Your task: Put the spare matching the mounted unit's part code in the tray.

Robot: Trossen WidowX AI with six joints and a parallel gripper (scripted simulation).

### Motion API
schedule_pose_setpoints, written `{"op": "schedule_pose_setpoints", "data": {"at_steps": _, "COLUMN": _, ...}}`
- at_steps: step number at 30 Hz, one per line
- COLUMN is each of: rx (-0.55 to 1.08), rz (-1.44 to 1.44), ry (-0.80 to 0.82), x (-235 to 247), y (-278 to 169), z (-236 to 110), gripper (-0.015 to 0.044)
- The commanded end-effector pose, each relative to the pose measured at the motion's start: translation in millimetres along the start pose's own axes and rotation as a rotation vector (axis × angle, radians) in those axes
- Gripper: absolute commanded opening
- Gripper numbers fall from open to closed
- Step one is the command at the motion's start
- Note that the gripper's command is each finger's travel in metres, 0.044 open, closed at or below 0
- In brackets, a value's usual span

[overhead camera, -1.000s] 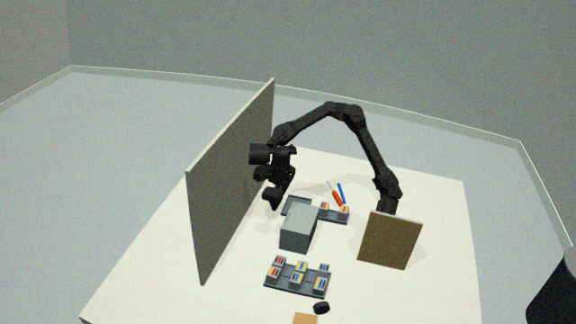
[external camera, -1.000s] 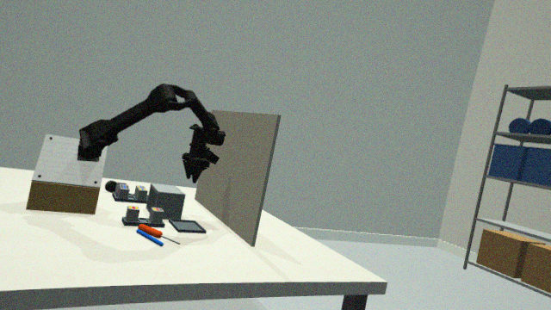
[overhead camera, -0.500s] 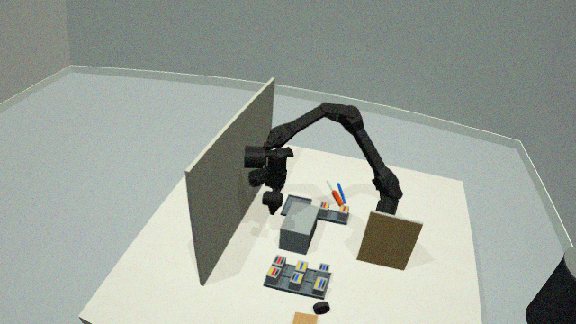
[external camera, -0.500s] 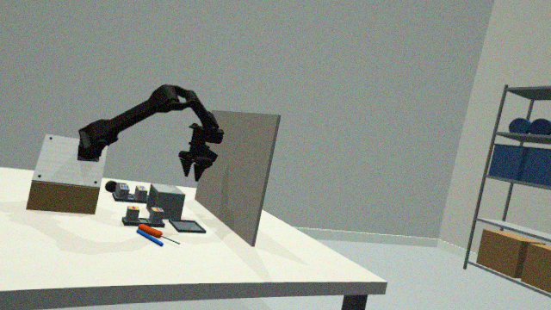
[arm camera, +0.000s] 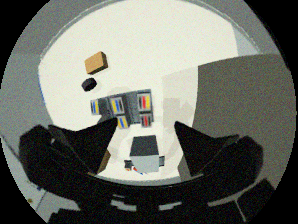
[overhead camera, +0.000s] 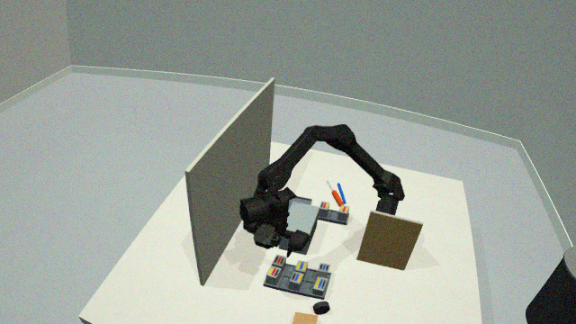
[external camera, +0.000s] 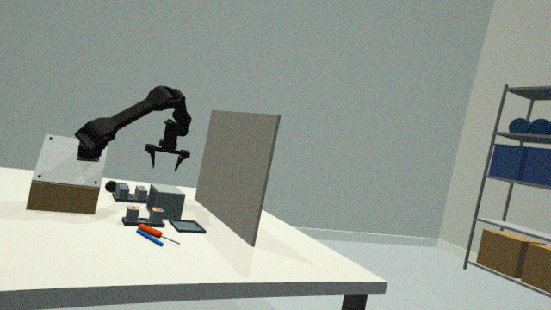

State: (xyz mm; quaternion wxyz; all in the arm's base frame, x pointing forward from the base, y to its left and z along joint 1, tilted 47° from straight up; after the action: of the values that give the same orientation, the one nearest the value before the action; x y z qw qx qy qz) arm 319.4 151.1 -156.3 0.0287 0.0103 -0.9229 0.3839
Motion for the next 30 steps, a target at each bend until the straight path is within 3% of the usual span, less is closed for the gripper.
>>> {"op": "schedule_pose_setpoints", "data": {"at_steps": 1, "rx": 0.004, "rz": -0.119, "ry": 0.006, "x": 7.8, "y": 15.1, "z": 3.2, "gripper": 0.044}}
{"op": "schedule_pose_setpoints", "data": {"at_steps": 6, "rx": 0.004, "rz": -0.119, "ry": 0.006, "x": 7.8, "y": 15.1, "z": 3.2, "gripper": 0.044}}
{"op": "schedule_pose_setpoints", "data": {"at_steps": 12, "rx": 0.006, "rz": -0.118, "ry": 0.006, "x": 6.8, "y": 11.7, "z": 43.8, "gripper": 0.03}}
{"op": "schedule_pose_setpoints", "data": {"at_steps": 30, "rx": 0.006, "rz": -0.119, "ry": 0.006, "x": 5.9, "y": 11.8, "z": 54.5, "gripper": 0.03}}
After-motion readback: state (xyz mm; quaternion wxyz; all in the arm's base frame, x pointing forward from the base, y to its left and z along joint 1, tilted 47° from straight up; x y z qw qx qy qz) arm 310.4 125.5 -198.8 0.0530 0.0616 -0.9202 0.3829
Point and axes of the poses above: the point midway between the two fingers, 35 mm back from their tips, its own z axis out along the fingers, its own x axis across the jaws, y = z × x, the point moved 3 cm from there along -z, back along the fingers, and after that the axes turned 14 degrees about -z, right-handed, at the moved point
